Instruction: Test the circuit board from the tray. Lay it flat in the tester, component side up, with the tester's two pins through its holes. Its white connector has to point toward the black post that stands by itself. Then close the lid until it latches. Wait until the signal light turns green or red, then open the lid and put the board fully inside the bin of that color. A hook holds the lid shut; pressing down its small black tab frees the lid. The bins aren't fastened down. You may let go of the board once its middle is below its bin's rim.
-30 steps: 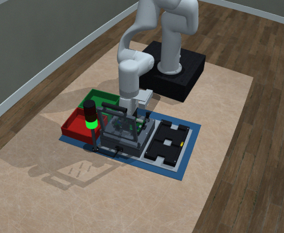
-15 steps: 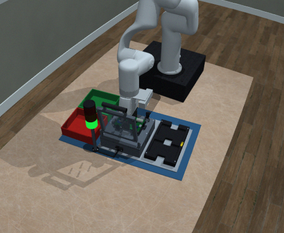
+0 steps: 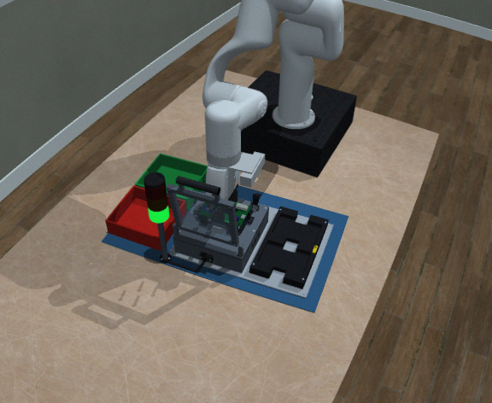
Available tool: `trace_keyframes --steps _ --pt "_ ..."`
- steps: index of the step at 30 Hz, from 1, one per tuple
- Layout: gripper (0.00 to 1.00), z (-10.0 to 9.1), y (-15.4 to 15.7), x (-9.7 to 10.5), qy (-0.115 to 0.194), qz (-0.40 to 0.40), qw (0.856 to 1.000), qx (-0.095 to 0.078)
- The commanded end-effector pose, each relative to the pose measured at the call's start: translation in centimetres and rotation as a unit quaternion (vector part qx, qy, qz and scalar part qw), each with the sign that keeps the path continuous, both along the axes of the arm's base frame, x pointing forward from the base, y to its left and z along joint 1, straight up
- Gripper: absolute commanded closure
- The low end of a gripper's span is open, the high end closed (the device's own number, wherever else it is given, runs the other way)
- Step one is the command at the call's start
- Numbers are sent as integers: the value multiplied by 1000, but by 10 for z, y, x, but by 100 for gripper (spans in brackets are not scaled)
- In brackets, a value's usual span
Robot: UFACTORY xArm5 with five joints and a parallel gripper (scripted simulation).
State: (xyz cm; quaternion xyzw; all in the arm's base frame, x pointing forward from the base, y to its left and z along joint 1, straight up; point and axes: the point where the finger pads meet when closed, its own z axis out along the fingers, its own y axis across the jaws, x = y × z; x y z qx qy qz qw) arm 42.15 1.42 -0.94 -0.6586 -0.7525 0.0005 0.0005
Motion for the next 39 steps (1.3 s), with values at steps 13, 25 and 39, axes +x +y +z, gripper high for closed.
trace_keyframes --steps 13,25,39 --pt "21 5 0 1 -2 0 1000 0" --pt "21 7 0 1 -2 0 1000 0" --pt "21 11 0 1 -2 0 1000 0"
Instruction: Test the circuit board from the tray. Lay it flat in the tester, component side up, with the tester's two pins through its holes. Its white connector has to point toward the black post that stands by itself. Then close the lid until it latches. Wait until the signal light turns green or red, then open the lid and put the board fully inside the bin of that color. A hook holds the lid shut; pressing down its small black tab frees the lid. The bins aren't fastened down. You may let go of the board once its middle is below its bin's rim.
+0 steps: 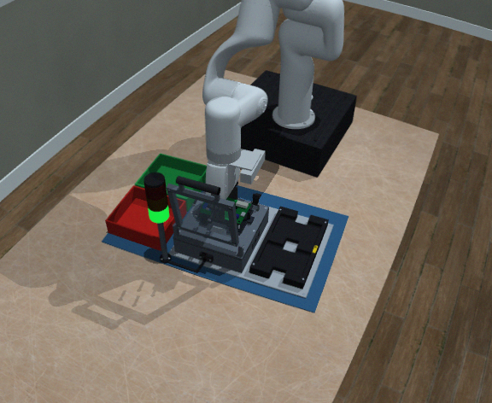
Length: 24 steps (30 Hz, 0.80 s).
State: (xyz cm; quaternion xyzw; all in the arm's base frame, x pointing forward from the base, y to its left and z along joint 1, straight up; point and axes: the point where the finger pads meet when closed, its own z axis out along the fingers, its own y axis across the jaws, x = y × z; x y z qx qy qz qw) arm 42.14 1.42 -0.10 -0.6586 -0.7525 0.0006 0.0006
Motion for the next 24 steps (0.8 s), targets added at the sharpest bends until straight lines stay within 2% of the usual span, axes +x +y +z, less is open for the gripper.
trace_keyframes --steps 1,12,24 --pt "21 3 0 1 -2 0 1000 0" --pt "21 9 0 1 -2 0 1000 0" --pt "21 52 0 1 -2 0 1000 0"
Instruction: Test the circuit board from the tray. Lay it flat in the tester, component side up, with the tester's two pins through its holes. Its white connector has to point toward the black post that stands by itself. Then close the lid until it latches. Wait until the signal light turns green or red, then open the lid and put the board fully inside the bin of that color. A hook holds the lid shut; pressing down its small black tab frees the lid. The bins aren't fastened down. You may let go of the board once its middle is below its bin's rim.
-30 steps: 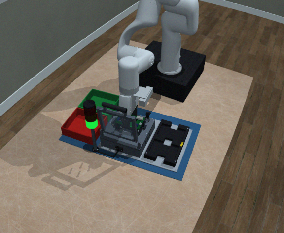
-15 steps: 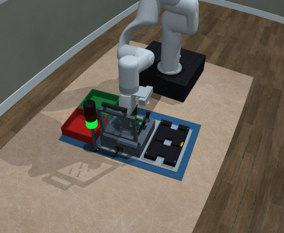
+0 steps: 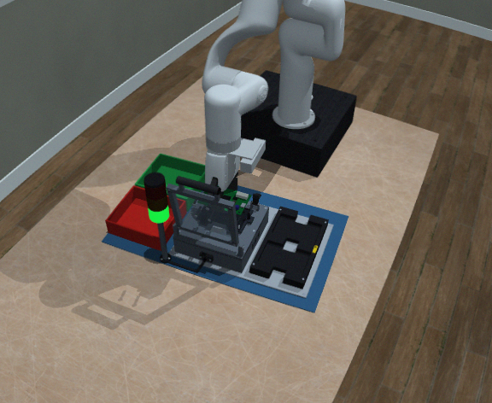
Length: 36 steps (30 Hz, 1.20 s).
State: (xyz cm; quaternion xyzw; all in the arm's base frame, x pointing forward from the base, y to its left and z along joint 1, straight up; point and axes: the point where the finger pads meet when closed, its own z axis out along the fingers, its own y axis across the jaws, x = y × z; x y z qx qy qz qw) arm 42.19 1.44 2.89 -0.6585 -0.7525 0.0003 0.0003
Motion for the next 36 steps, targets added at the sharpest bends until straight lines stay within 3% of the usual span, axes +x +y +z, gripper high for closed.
trace_keyframes --steps 1,14,36 --pt "21 26 0 1 -1 0 1000 0" --pt "21 52 0 1 -1 0 1000 0" --pt "21 49 -14 -4 -2 0 1000 0"
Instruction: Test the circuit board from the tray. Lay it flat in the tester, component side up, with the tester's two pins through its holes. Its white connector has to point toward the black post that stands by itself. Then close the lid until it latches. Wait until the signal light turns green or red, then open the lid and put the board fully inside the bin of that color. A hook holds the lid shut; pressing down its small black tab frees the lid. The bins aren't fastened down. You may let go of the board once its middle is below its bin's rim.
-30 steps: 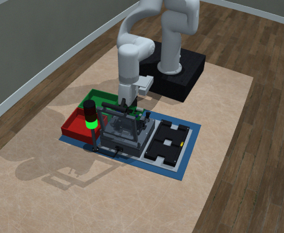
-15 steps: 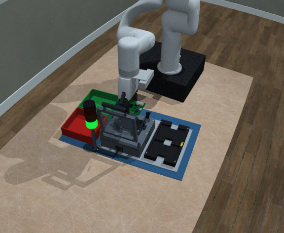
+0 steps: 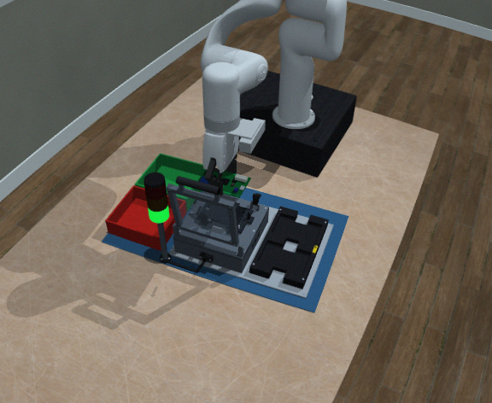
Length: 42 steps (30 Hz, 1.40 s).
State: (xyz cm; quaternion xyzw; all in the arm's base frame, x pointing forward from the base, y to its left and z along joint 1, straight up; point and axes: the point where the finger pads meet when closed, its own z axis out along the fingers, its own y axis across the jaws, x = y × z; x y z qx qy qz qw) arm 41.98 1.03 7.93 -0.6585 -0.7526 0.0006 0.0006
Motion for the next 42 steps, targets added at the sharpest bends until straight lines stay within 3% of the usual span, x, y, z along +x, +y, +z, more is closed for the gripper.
trace_keyframes --steps 1,19,33,42 --pt "21 -2 -10 -2 -2 0 1000 0" --pt "21 -25 -93 -33 -2 0 1000 0" --pt "21 -49 -179 -64 -3 0 1000 -1" --pt "21 -56 -202 -72 -3 0 1000 -1"
